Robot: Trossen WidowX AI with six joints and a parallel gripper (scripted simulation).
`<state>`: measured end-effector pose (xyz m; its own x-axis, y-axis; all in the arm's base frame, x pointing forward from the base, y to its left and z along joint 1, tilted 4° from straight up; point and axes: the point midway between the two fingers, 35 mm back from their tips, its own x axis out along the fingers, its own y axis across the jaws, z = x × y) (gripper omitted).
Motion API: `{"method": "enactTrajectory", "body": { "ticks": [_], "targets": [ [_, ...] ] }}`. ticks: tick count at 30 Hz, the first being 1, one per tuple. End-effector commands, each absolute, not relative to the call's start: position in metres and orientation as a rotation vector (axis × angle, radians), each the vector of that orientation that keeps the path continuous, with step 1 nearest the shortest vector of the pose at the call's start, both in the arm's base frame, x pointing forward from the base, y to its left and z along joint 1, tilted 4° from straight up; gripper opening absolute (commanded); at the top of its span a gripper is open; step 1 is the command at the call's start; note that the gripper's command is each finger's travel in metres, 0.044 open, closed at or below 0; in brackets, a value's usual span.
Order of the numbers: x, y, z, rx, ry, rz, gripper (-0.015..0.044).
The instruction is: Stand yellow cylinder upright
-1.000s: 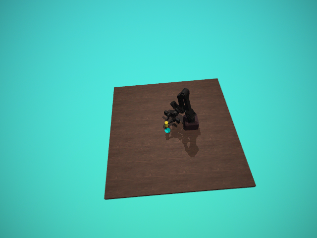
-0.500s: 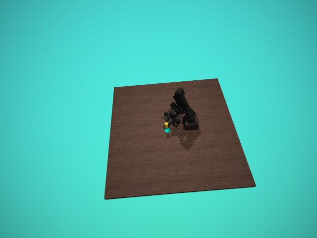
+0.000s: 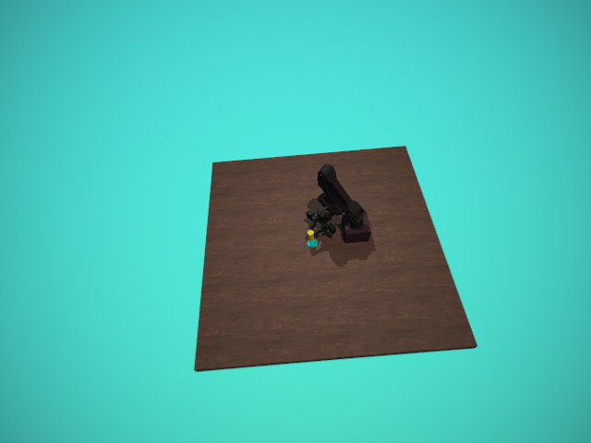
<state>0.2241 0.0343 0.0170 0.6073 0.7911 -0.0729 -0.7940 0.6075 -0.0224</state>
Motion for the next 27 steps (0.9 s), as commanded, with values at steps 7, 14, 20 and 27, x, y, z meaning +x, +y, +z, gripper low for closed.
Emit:
{"method": "enactTrajectory", "body": {
  "ticks": [7,14,20,27],
  "targets": [
    [0.22,0.038,0.0,-0.04,0.066,0.921,0.0105],
    [0.221,0.035,-0.013,-0.049,0.098,0.892,0.0105],
    [0.221,0.035,-0.014,-0.05,0.101,0.89,0.0105],
    [0.221,0.035,-0.014,-0.05,0.101,0.89,0.0105]
  ]
}}
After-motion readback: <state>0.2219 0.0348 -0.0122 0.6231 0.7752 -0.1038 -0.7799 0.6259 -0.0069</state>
